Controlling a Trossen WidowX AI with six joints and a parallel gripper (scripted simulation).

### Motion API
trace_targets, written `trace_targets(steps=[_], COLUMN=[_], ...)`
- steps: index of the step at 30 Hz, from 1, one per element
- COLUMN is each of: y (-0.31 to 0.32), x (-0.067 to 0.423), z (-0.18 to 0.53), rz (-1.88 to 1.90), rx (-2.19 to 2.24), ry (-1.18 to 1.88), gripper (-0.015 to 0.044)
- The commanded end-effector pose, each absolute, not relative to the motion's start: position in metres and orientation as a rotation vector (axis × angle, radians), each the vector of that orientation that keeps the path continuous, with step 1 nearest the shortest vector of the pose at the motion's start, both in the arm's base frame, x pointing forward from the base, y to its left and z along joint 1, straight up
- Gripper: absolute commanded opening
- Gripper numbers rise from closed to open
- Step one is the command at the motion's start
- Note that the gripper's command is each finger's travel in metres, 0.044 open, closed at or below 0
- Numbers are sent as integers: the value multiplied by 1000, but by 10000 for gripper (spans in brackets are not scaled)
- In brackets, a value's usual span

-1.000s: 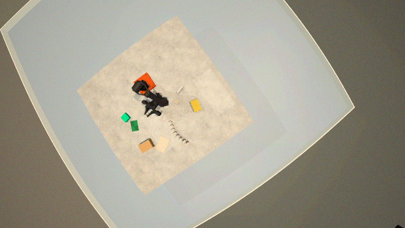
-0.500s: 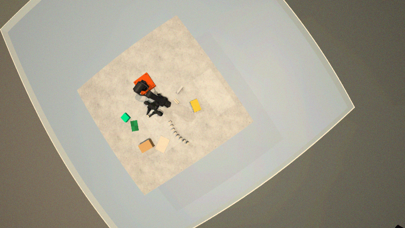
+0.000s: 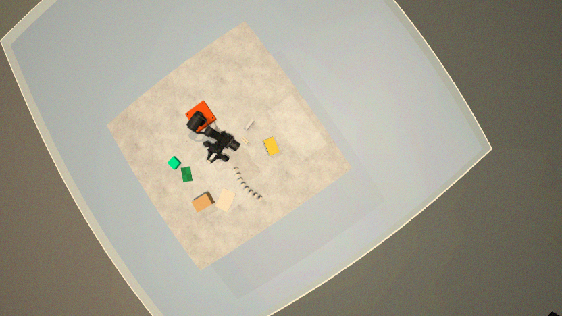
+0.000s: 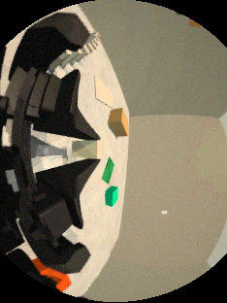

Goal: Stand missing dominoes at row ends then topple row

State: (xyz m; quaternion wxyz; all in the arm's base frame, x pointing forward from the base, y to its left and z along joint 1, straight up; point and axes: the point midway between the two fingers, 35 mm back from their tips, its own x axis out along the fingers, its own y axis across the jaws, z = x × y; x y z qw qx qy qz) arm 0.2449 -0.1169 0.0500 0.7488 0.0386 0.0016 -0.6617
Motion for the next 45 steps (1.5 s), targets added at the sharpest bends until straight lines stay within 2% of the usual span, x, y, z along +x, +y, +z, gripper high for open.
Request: trace_targets(steps=[1, 45], y=[-117, -136], x=[246, 247], z=[40, 12], rz=[-1445, -1472], rx=[81, 55], ry=[17, 23], gripper=[107, 107])
